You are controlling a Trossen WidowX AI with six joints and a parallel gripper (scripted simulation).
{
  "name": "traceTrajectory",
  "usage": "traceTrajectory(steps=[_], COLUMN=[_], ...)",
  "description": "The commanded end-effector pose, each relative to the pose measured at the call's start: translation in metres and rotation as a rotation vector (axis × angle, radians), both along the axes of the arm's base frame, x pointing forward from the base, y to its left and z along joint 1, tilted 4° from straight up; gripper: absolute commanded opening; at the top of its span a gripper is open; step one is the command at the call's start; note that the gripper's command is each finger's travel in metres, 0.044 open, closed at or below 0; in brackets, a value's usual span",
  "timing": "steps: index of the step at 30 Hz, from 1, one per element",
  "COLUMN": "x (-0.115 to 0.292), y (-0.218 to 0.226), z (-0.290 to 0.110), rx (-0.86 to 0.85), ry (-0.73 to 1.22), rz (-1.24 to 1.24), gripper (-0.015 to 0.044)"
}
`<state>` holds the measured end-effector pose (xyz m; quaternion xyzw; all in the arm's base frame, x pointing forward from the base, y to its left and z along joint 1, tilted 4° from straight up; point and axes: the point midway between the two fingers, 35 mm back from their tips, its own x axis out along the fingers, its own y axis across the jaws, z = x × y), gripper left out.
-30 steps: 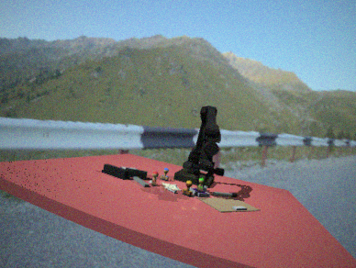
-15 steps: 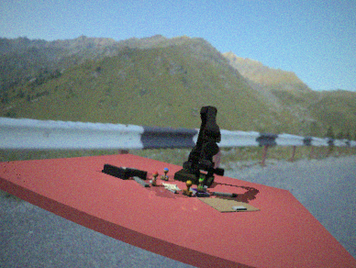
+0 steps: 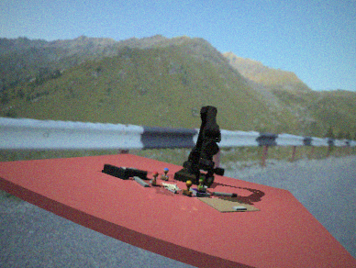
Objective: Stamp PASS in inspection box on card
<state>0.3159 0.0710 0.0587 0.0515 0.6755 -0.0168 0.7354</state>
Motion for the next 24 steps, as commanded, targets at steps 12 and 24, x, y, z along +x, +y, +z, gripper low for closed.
traceTrajectory(steps=[12,24], x=[0.000,-0.001], y=[0.000,-0.001], z=[0.009,0.028], rx=[-0.001,-0.001], ry=[-0.003,-0.003], rz=[-0.001,-0.001], gripper=[0.0000,0.0000])
